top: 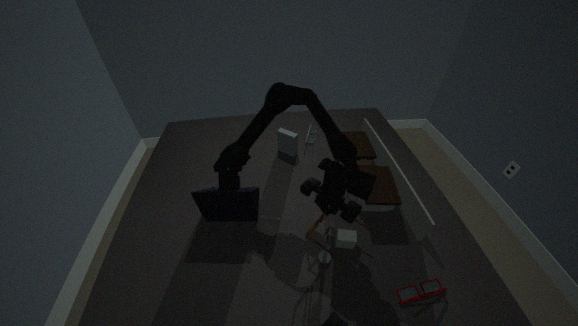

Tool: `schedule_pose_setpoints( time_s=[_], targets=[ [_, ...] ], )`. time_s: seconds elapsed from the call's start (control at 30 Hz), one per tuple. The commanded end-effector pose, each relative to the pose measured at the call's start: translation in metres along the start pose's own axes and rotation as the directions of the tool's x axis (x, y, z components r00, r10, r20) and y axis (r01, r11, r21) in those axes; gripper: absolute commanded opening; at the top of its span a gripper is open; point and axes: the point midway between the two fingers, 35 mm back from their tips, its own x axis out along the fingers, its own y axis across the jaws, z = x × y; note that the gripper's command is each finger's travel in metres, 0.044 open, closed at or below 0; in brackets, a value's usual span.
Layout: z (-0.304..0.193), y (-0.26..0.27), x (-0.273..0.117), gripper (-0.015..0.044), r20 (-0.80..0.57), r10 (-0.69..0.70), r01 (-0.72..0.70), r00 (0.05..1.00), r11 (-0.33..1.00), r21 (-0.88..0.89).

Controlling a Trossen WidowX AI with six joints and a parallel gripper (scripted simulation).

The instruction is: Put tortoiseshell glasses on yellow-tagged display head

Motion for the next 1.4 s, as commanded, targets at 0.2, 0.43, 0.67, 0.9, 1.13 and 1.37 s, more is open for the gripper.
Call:
schedule_pose_setpoints(
  time_s=[0.2, 0.43, 0.67, 0.9, 1.13, 1.37],
  targets=[
    [-0.004, 0.0, 0.0, 0.0, 0.005, 0.001, -0.001, 1.0, 1.0, -0.002],
    [-0.009, 0.0, -0.006, 0.0, 0.004, 0.001, -0.001, 1.0, 1.0, -0.002],
    [-0.011, -0.001, -0.044, 0.0, 0.002, 0.0, 0.0, 1.0, 1.0, -0.001],
    [-0.012, 0.0, -0.06, 0.0, 0.002, 0.0, 0.0, 1.0, 1.0, -0.001],
    [-0.026, 0.002, -0.067, 0.0, 0.077, -0.028, 0.035, 0.997, 0.995, -0.097],
    [-0.047, 0.007, -0.077, 0.0, 0.195, -0.085, 0.132, 0.977, 0.961, -0.242]
  ],
)
